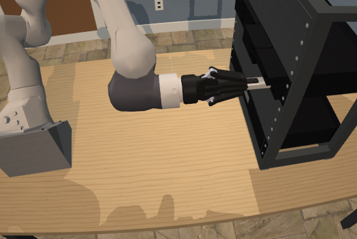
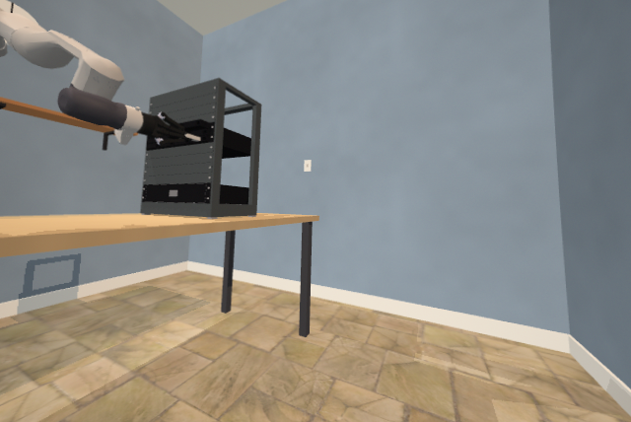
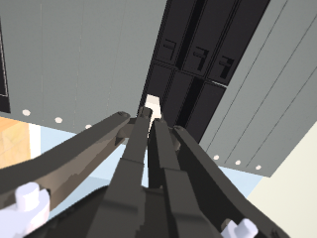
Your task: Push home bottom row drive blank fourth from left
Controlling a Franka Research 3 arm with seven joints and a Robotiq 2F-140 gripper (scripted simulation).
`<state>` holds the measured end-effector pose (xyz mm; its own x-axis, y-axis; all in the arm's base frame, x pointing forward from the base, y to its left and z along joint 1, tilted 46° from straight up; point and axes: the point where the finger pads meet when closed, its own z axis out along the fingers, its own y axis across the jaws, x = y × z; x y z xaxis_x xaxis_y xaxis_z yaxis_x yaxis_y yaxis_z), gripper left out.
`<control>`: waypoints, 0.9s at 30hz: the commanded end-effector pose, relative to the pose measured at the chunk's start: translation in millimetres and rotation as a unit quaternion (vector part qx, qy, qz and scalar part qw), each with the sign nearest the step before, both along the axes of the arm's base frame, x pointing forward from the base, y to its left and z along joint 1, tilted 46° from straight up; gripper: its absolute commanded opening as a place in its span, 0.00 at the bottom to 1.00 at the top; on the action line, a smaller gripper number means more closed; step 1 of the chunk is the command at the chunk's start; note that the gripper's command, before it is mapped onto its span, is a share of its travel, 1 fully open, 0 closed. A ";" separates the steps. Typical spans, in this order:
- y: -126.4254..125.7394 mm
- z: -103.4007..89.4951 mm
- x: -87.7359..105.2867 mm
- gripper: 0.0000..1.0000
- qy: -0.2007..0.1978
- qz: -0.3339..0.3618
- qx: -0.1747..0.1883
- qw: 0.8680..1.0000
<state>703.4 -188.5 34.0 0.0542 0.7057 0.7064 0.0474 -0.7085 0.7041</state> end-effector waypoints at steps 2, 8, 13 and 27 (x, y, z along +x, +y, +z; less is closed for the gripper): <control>9.4 -0.5 3.8 0.00 0.001 0.006 0.004 1.000; 9.4 -0.5 3.8 0.00 0.001 0.006 0.004 1.000; 9.4 -0.4 2.8 0.00 0.001 0.006 0.004 1.000; 8.4 4.4 -50.7 0.00 0.001 0.006 0.004 1.000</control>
